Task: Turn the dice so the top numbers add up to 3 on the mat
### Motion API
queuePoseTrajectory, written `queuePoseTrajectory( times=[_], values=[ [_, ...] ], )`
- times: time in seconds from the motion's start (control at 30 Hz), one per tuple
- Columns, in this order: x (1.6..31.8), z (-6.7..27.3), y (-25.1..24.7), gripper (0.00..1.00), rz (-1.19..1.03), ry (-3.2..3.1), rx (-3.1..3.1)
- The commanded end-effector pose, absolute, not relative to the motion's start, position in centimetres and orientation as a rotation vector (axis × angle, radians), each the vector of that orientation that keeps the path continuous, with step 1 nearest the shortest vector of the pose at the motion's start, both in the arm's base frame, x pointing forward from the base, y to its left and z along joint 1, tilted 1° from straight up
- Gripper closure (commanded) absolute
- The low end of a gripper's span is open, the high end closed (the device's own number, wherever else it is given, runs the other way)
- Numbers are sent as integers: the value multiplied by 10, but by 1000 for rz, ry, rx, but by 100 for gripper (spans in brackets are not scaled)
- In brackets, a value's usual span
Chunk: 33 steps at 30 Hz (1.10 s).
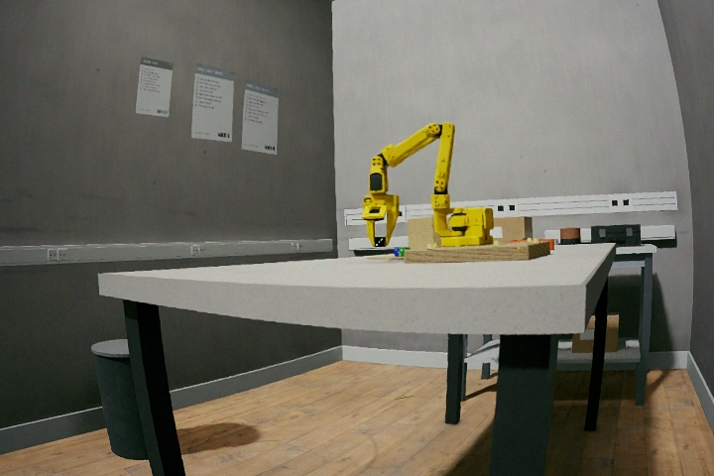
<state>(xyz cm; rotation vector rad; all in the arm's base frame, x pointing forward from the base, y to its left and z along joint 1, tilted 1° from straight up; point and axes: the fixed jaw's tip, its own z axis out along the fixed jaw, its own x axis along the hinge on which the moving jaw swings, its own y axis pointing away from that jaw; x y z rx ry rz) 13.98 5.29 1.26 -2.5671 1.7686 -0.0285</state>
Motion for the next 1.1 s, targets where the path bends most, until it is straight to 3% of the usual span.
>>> queuePoseTrajectory(
  times=[0.0, 1.07],
  values=[
    [138, 8, 51, 100, -15, 1770, -2579],
    [138, -3, 51, 100, -15, 1770, -2579]
  ],
)
